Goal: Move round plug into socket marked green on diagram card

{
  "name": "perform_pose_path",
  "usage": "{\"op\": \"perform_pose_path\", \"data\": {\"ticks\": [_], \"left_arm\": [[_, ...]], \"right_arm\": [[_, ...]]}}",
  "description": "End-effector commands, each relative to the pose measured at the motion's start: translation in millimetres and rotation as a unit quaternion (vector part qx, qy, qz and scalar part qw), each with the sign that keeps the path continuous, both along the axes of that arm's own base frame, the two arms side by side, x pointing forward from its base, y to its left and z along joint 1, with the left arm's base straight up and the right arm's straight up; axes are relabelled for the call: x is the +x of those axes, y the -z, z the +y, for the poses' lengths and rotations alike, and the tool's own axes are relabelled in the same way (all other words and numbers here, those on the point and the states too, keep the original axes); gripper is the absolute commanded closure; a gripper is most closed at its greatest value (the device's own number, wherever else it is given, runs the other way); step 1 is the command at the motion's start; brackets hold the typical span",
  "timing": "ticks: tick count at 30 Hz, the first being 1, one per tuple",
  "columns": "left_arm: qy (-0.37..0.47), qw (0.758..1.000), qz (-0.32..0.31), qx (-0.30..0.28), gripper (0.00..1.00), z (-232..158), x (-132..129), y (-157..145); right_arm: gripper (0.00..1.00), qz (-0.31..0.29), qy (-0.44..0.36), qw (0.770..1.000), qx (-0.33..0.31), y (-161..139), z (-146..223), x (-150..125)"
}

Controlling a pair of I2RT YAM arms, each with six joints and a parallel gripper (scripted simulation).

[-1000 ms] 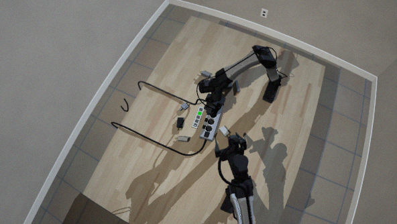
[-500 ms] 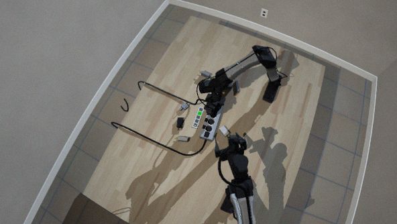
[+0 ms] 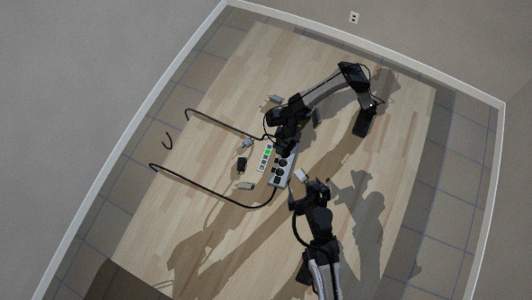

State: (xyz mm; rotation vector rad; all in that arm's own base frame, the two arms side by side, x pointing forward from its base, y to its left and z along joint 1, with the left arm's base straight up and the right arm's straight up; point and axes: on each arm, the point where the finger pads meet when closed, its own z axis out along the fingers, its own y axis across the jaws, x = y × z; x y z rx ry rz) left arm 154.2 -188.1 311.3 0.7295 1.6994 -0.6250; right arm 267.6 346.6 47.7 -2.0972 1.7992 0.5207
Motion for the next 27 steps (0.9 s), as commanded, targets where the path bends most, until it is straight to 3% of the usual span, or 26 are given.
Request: {"op": "perform_pose_path", "data": {"ticks": [1, 13, 27], "left_arm": [[-0.006, 1.0, 0.012, 0.007, 0.0, 2.1, 0.1, 4.9], [-0.006, 1.0, 0.012, 0.007, 0.0, 2.1, 0.1, 4.9], [-0.014, 0.998, 0.044, 0.045, 0.0, 17.0, -8.7, 45.1]], "right_arm": [[0.67, -0.02, 0.005, 1.0, 0.008, -17.4, 7.1, 7.9], [0.67, -0.02, 0.007, 1.0, 0.008, -17.4, 6.0, 9.4], [0.67, -0.024, 0.007, 1.0, 0.012, -36.0, 4.4, 7.8]]}}
